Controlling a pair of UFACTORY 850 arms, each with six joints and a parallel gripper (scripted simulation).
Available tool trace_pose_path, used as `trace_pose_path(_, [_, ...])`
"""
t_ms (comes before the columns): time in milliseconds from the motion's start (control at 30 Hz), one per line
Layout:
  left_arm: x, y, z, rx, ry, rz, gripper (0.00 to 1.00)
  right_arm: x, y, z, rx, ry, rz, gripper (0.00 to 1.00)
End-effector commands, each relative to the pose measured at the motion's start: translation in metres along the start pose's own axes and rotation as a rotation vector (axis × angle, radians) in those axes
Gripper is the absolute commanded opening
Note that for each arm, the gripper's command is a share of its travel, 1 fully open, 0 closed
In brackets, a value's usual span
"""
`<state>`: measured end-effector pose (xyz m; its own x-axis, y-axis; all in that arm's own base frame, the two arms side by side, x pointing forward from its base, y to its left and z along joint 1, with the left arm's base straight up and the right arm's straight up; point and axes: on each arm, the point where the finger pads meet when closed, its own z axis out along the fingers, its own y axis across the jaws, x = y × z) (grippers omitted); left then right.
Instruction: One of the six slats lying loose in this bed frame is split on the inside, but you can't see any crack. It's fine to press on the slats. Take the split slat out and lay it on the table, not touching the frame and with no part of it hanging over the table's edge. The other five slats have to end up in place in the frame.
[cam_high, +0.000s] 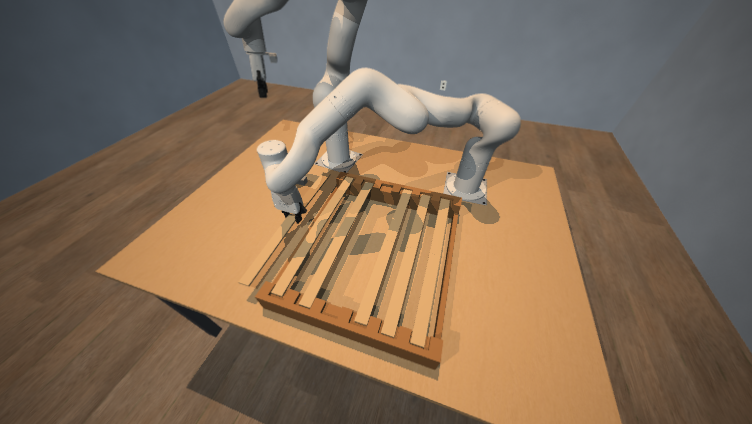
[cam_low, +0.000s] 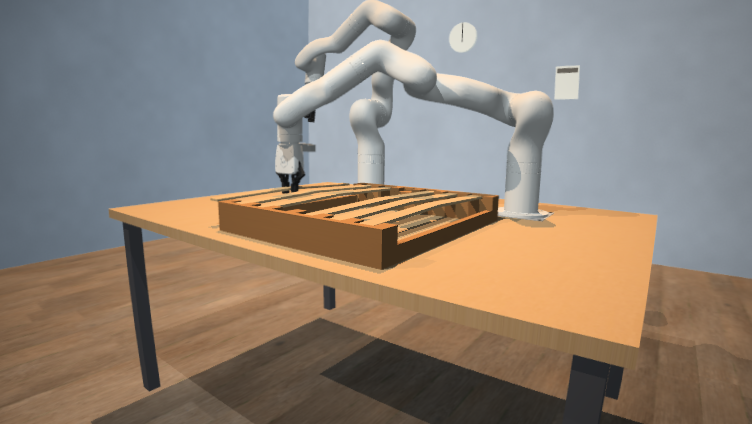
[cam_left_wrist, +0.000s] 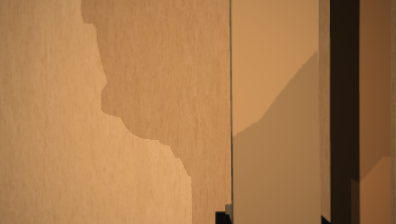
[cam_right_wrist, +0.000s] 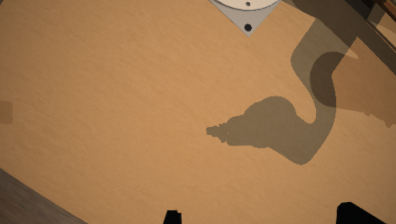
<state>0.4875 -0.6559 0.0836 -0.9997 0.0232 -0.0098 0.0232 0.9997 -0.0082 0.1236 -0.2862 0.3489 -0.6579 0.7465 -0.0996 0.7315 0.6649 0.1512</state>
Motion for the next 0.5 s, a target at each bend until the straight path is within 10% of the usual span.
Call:
trace_pose_path(0, [0.001,0.0,0.027,-0.005,0.004,0.0,0.0,-0.001,0.0,-0.001,0.001,-0.002,0.0,1.0])
trace_pose_path(467, [0.002,0.0,0.039,-0.004,0.004,0.0,0.0,-0.001,0.0,-0.001,0.001,-0.002,0.0,1.0])
